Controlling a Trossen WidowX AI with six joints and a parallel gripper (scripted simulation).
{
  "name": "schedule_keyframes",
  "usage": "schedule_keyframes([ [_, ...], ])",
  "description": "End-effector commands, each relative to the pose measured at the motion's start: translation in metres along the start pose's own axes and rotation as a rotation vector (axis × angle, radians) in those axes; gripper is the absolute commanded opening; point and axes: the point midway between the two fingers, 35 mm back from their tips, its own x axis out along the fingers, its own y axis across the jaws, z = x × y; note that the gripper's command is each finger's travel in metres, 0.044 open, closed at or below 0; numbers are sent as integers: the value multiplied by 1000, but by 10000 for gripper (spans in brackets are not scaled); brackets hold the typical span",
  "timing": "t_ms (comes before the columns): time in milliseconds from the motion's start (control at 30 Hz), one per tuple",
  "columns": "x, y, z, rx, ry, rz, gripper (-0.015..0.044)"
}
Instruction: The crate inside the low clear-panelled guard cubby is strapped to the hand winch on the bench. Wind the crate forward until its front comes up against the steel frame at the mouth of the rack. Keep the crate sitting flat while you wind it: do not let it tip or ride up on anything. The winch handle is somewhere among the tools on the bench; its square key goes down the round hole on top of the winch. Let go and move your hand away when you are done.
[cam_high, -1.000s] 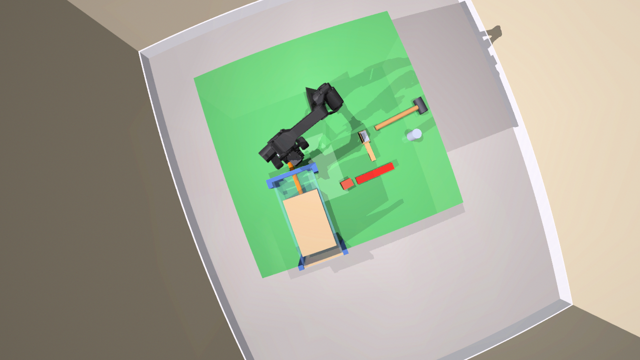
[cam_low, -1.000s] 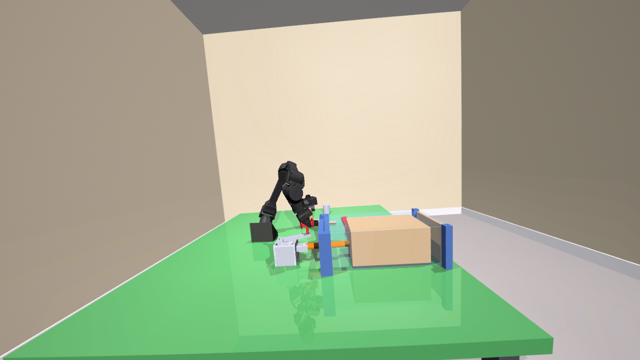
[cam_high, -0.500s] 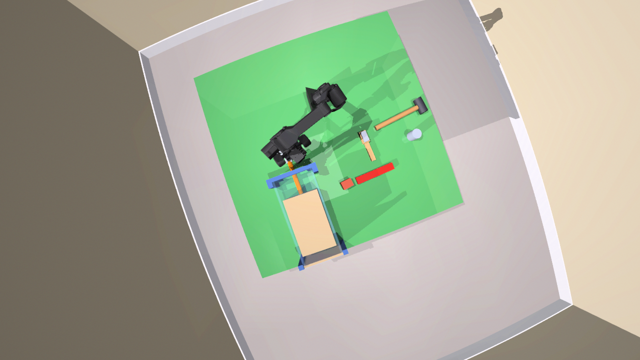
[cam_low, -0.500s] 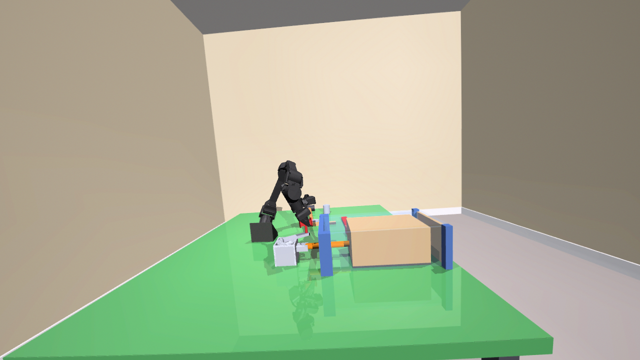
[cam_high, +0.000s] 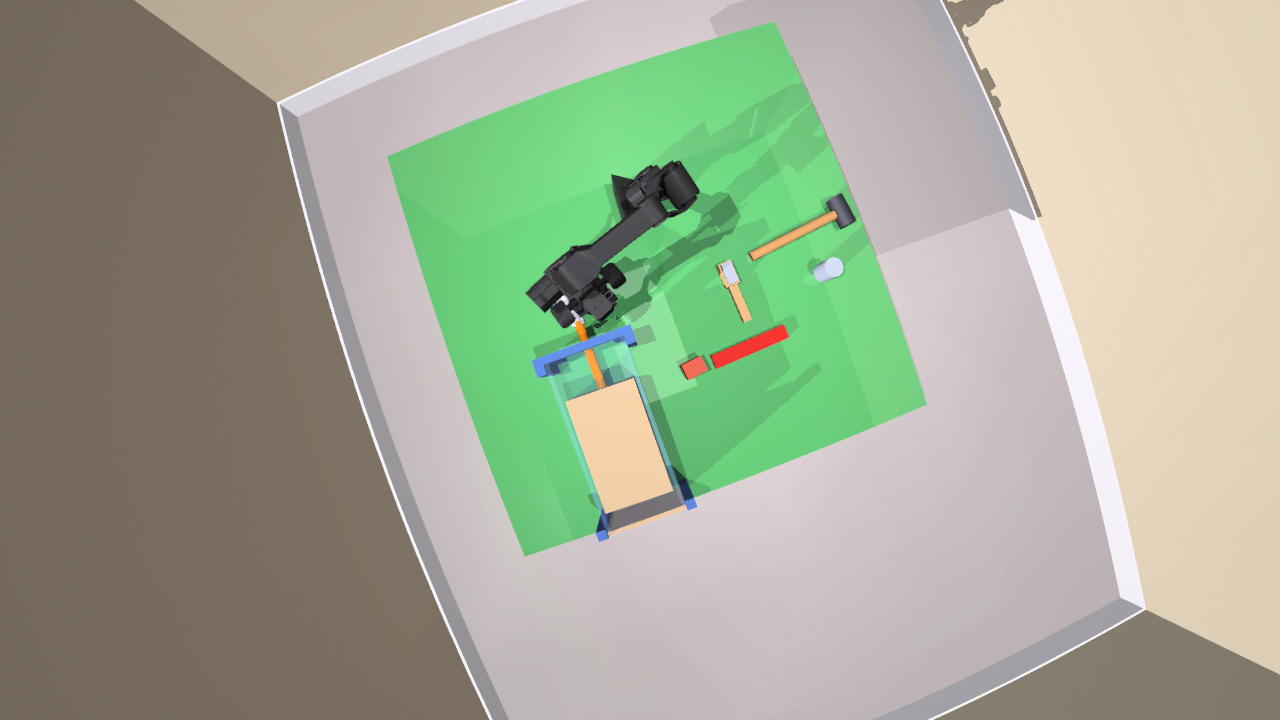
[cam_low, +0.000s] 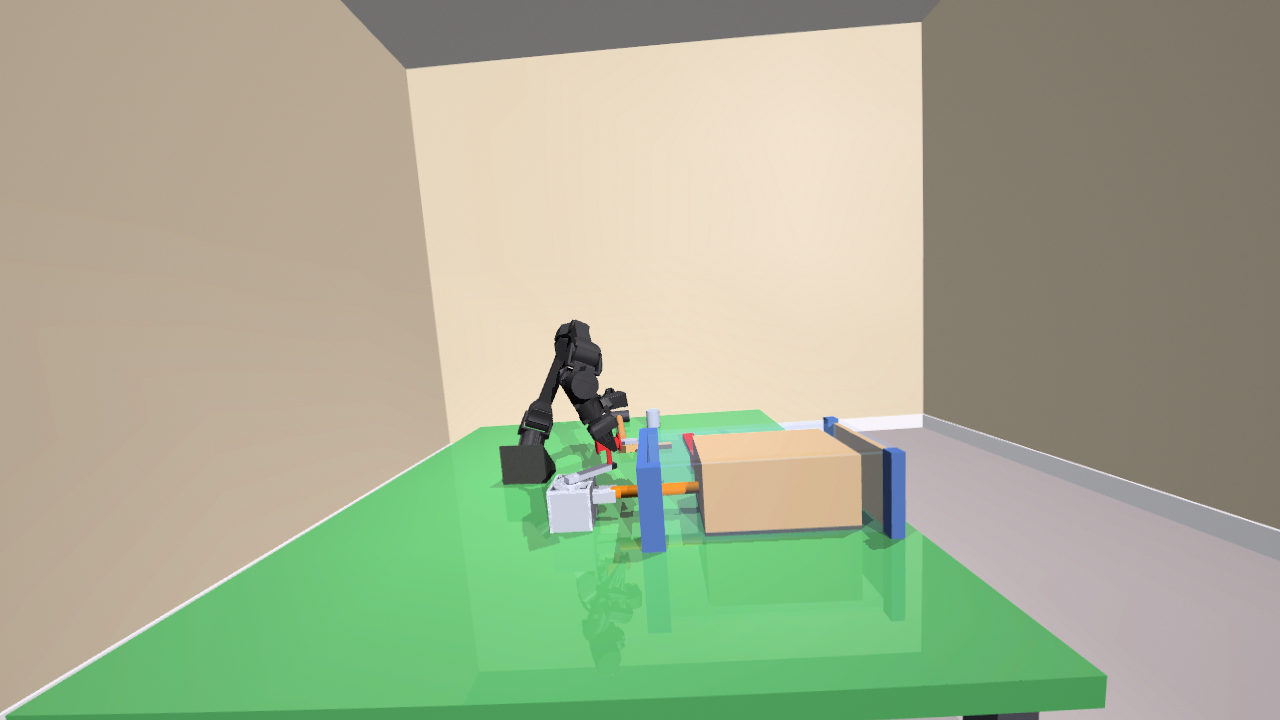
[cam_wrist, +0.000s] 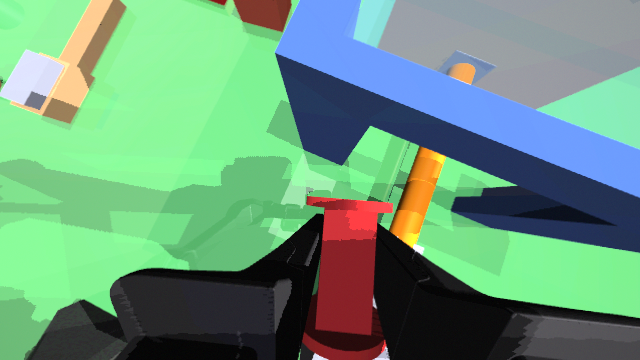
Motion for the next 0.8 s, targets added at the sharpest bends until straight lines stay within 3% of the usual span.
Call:
schedule_keyframes([
  [0,0,12,-7,27,9,19,0],
  [767,-9,35,-24,29,10,19,0],
])
